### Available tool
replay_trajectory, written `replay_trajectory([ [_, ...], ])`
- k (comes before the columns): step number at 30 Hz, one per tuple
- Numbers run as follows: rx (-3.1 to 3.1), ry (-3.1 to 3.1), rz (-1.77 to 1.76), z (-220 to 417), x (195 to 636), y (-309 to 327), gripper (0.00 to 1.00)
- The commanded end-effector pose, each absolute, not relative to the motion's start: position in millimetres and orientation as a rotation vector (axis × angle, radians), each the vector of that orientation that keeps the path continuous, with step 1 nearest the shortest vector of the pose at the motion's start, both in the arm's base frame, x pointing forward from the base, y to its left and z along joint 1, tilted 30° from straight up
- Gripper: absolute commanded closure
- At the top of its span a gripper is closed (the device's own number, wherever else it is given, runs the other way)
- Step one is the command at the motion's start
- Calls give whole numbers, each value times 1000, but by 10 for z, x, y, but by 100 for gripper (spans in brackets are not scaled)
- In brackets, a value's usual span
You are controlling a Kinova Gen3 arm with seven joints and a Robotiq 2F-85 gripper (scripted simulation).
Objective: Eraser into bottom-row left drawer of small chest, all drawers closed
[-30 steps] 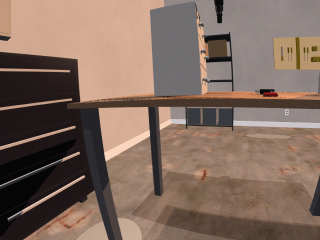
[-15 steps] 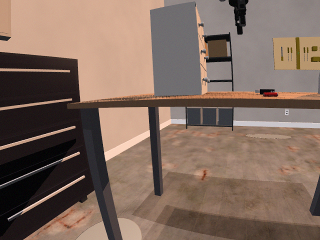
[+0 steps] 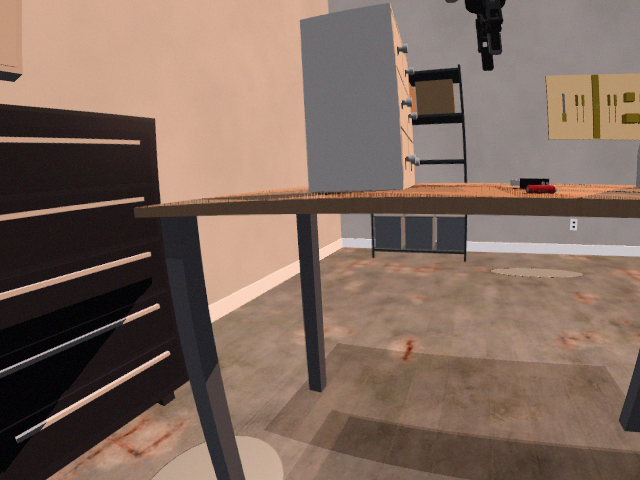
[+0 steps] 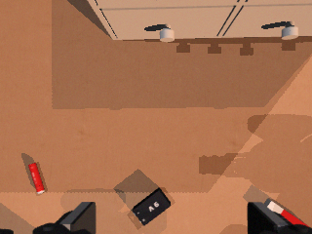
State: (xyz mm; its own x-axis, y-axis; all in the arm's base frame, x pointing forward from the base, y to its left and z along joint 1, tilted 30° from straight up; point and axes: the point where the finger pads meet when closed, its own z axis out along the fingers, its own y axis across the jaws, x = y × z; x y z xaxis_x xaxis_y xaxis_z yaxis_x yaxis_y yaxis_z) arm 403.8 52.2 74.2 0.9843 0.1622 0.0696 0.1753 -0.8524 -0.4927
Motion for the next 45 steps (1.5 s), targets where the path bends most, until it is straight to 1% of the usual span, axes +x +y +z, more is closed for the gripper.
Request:
replay_trajectory([
  [1, -2611, -238, -37, 749, 4044, 518, 0],
  [45, -2603, -213, -128, 703, 4089, 556, 0],
])
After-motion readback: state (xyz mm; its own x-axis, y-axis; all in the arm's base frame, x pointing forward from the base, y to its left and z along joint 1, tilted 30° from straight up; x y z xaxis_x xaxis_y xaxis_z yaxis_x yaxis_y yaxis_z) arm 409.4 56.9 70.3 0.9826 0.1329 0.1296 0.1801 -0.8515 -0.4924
